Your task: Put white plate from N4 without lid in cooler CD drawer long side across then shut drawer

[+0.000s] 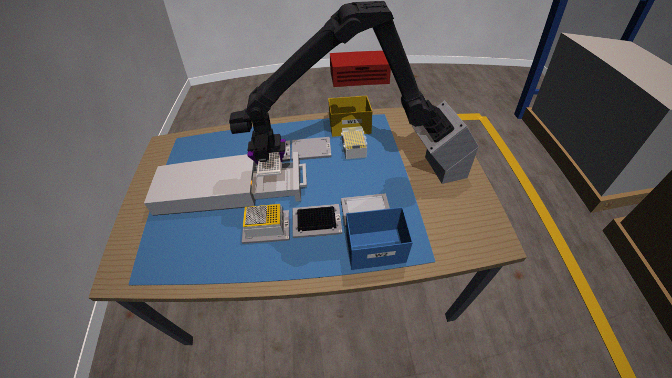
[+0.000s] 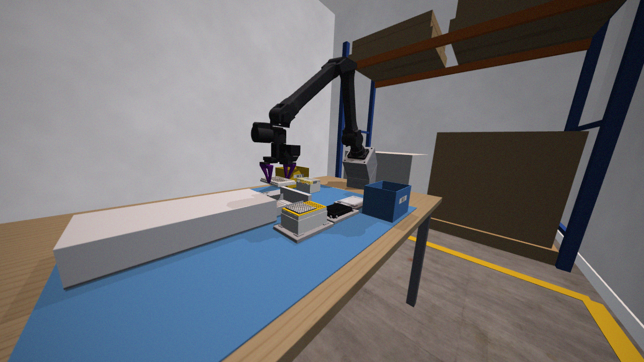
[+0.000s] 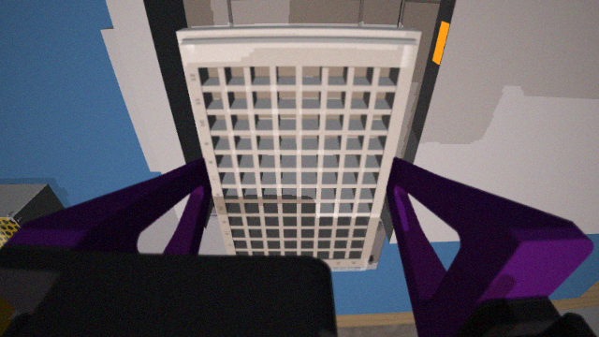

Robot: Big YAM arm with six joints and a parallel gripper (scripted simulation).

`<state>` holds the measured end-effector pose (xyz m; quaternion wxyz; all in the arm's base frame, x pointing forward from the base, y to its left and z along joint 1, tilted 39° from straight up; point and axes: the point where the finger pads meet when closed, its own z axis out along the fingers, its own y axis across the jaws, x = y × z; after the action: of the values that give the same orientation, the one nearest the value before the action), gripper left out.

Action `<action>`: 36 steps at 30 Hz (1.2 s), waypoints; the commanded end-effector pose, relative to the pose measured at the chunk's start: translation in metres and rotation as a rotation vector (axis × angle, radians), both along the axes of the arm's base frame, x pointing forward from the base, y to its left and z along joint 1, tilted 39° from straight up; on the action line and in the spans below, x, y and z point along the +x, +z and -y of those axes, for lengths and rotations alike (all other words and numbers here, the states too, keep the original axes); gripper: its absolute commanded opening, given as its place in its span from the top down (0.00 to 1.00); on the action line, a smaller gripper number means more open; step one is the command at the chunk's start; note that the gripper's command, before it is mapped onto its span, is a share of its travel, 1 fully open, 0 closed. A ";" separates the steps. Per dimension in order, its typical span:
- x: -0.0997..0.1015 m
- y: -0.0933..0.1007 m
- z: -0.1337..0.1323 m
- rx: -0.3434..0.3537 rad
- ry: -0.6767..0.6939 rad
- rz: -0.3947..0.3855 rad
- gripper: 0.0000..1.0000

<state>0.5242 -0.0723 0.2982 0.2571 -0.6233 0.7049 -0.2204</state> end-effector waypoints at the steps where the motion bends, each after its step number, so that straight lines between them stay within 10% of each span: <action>1: 0.008 -0.013 -0.006 0.007 0.004 -0.006 1.00; 36: 0.033 -0.046 -0.008 0.007 0.005 -0.006 1.00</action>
<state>0.5505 -0.0710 0.2647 0.2575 -0.6232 0.7047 -0.2206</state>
